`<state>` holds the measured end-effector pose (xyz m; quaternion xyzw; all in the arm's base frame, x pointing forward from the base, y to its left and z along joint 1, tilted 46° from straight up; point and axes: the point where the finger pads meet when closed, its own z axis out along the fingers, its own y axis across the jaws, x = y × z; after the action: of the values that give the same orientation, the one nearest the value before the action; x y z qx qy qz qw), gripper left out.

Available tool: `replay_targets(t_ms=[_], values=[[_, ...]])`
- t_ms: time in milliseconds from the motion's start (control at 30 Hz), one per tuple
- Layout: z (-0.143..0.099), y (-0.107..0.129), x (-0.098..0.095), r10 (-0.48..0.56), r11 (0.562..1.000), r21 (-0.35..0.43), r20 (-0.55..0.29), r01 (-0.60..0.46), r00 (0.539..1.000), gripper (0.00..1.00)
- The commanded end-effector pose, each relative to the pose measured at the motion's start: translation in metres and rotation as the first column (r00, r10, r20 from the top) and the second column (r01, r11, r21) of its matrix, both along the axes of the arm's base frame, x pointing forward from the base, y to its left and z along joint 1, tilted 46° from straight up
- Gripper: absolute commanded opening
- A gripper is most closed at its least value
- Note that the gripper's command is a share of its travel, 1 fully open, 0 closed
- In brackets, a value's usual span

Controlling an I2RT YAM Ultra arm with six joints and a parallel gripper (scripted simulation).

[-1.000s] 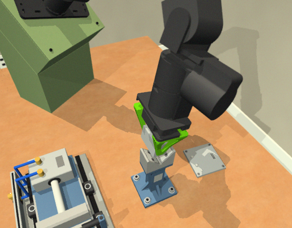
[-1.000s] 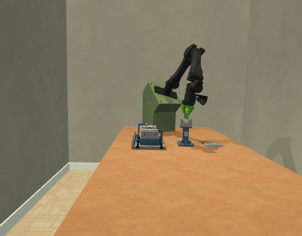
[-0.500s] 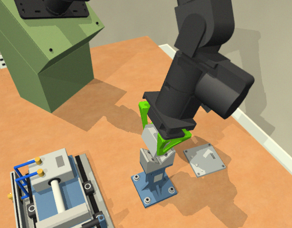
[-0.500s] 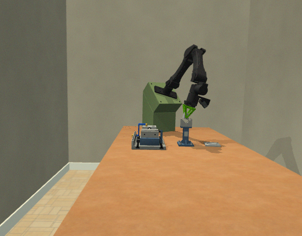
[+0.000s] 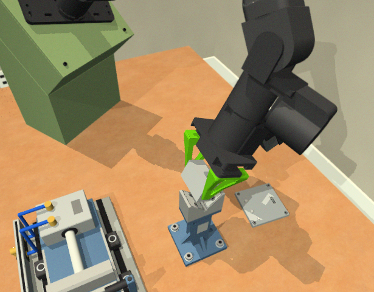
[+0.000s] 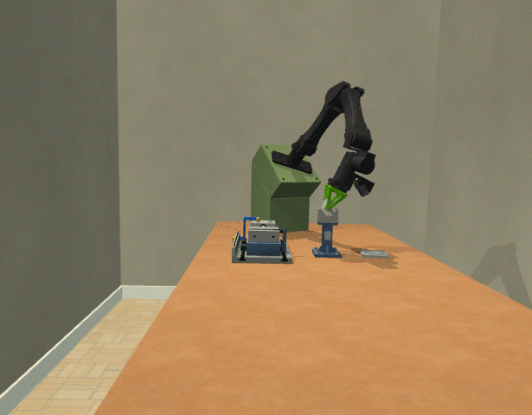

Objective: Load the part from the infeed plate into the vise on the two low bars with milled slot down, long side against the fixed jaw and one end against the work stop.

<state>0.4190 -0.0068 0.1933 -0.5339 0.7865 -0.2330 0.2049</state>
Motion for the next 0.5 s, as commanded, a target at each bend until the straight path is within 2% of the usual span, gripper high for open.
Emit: replay_targets(t_ms=[0,467], values=[[0.0087,-0.0085,-0.0024,-0.06,0.997,-0.048,-0.009,0.059,0.998,0.0],[0.0087,-0.0081,-0.0025,-0.145,0.979,-0.154,-0.045,0.136,0.988,0.0]])
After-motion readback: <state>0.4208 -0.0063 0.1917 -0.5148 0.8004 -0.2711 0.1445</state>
